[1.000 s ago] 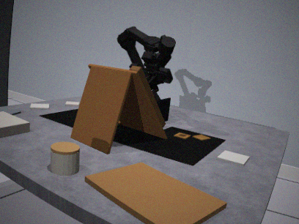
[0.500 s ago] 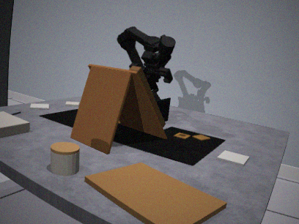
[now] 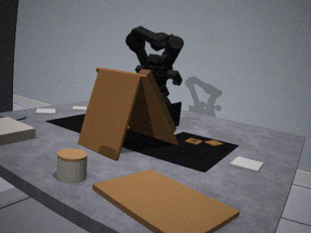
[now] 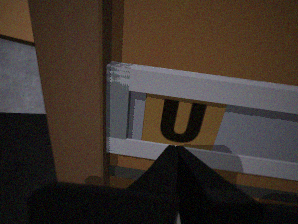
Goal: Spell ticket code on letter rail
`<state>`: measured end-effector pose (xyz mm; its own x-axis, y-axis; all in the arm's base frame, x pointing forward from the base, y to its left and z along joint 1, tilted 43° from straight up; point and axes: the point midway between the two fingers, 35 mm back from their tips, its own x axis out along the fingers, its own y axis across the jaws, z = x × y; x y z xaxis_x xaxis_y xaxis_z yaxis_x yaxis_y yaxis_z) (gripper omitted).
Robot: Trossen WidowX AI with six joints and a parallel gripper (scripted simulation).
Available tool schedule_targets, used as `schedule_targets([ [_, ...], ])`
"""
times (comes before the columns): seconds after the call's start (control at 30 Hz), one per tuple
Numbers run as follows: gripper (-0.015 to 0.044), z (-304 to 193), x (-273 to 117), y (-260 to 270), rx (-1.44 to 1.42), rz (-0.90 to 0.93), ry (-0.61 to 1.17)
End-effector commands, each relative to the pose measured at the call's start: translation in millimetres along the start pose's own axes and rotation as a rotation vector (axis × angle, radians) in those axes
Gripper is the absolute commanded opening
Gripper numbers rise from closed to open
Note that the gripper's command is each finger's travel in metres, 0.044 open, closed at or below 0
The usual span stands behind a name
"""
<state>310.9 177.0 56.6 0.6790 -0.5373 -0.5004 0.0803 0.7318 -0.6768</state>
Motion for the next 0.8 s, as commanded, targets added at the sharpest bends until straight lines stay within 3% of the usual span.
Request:
schedule_targets([
  [0.0,0.0,11.4,6.5,-7.5,0.016,0.012,0.16],
  [0.27,0.0,18.8,6.2,-40.6,0.047,-0.011,0.521],
  [0.77,0.0,19.5,9.6,-41.8,0.049,-0.013,0.529],
])
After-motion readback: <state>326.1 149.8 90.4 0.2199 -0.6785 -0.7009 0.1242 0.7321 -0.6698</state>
